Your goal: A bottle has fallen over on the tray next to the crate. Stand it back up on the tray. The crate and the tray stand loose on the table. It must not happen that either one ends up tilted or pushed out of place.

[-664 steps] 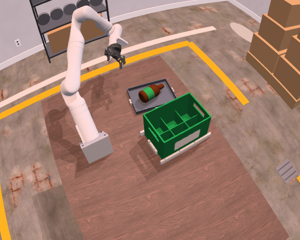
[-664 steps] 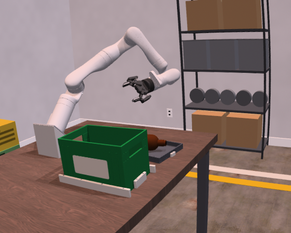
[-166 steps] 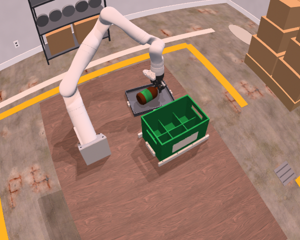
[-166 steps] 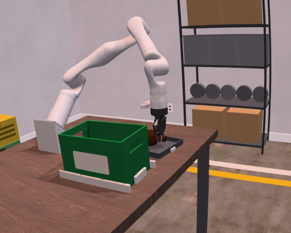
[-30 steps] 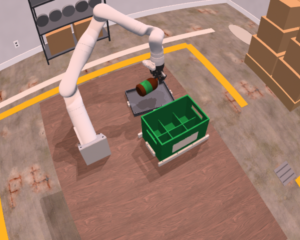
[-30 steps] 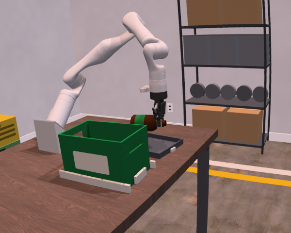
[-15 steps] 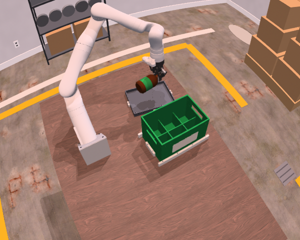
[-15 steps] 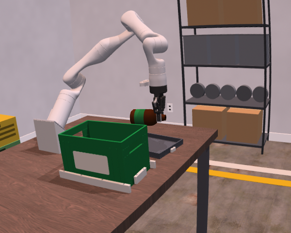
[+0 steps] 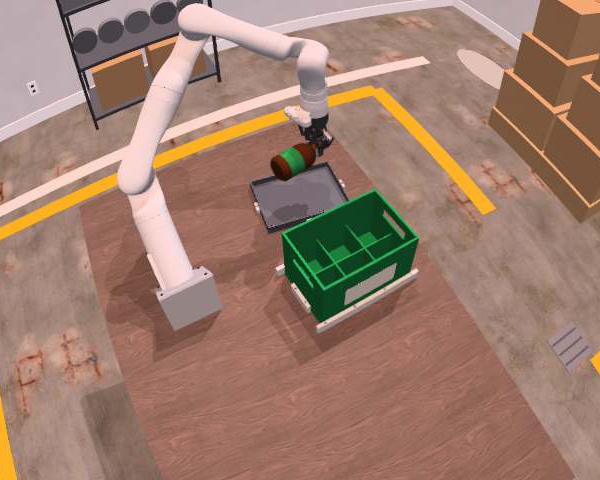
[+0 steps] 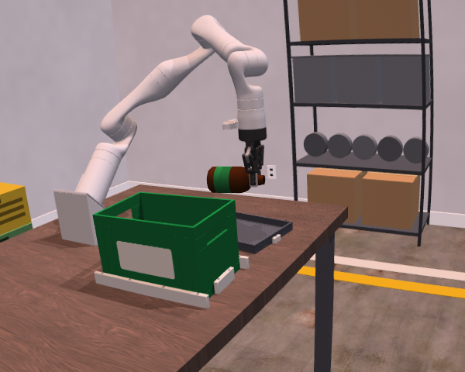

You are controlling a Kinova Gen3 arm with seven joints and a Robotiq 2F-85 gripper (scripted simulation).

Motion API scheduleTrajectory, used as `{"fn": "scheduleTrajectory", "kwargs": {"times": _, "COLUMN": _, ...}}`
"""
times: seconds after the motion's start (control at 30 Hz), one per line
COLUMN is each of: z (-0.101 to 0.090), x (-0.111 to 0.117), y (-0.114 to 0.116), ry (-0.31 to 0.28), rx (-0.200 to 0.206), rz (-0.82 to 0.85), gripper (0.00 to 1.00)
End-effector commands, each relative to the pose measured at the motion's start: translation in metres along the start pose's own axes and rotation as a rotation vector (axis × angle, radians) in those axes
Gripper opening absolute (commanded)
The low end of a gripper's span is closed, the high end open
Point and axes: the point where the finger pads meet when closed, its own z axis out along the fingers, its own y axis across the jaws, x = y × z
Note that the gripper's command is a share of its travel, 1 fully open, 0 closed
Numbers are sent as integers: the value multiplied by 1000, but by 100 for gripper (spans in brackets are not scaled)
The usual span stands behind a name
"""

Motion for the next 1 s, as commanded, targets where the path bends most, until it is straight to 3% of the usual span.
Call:
{"fn": "scheduleTrajectory", "kwargs": {"times": 0.0, "z": -8, "x": 0, "y": -1, "ry": -2, "rx": 3, "rz": 5, "gripper": 0}}
{"fn": "scheduleTrajectory", "kwargs": {"times": 0.97, "z": -35, "x": 0, "y": -2, "ry": -2, "rx": 3, "rz": 6, "gripper": 0}}
